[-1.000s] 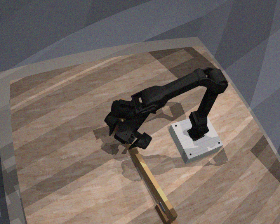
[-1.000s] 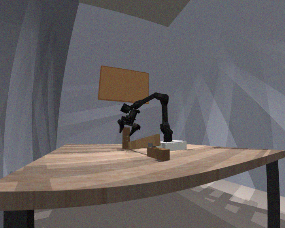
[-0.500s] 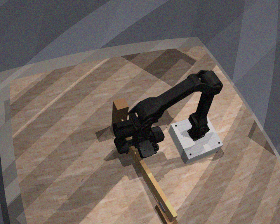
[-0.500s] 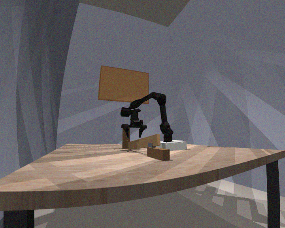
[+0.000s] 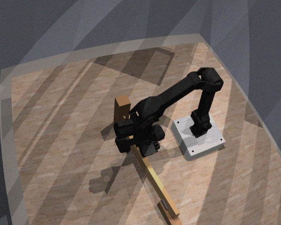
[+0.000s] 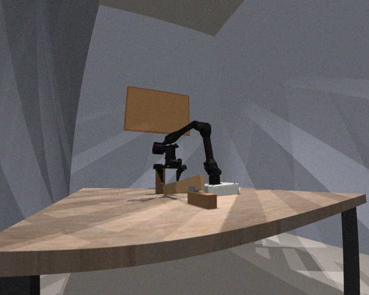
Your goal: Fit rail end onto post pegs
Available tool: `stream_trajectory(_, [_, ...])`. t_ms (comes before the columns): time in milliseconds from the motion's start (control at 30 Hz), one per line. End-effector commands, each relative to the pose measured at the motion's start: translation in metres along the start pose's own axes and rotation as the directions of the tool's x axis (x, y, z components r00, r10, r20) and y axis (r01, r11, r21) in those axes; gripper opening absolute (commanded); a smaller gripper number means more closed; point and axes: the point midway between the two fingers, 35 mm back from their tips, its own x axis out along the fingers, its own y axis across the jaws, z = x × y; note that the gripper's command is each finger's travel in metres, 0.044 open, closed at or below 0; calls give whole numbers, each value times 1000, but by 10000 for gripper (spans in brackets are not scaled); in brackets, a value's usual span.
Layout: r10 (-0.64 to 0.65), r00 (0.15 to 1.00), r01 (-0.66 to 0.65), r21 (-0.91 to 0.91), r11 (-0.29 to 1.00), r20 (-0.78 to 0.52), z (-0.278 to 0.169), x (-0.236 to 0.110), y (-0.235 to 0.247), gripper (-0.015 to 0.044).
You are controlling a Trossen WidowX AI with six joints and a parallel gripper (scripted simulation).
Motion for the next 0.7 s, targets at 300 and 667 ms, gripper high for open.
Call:
stream_trajectory(300, [12,1000,-12,-5,1000,-3,0,24,2,440])
stream_trajectory(667, [12,1000,-12,-5,1000,-3,0,41,3,440])
